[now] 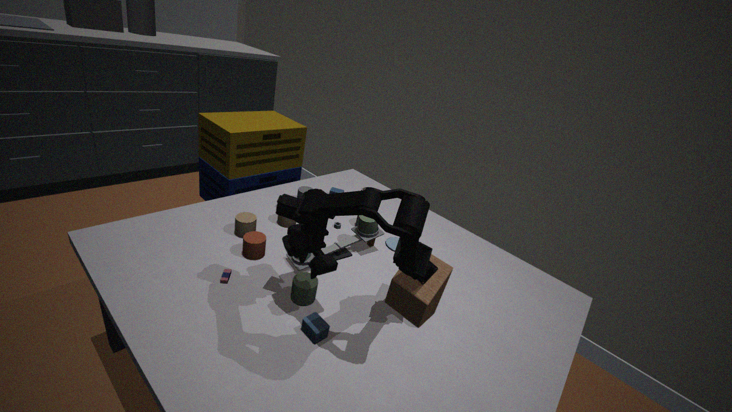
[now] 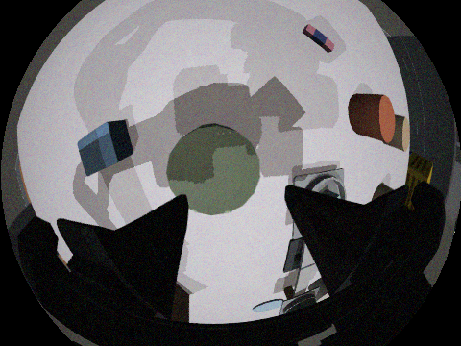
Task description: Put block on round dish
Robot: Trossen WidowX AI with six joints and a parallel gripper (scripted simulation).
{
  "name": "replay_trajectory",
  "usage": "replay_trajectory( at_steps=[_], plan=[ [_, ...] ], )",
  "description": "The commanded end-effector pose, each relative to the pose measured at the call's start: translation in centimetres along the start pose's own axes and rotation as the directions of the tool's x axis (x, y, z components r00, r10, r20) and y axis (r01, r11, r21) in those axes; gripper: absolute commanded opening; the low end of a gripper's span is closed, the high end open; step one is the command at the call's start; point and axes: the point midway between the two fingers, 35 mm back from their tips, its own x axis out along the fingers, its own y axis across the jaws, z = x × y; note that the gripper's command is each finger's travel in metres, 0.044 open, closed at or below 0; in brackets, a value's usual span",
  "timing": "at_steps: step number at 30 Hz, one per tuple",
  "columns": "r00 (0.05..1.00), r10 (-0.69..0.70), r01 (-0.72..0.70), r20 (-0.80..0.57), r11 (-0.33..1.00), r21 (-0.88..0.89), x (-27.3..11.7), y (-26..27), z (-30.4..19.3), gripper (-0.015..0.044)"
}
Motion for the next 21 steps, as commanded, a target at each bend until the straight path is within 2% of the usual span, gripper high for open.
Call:
replay_trajectory(
  at_steps=[1,11,21],
  plan=[
    [0.999,-0.047,0.047,-0.010,0.997,0.064,-1.0,-1.2,-0.5,0.0260],
    [0.999,-0.035,0.038,-0.015,0.926,0.375,-0.8,-2.6,-0.8,0.0260],
    [1.000,-0.022,0.028,-0.018,0.744,0.667,-0.6,-4.2,-1.2,0.0260]
  ],
)
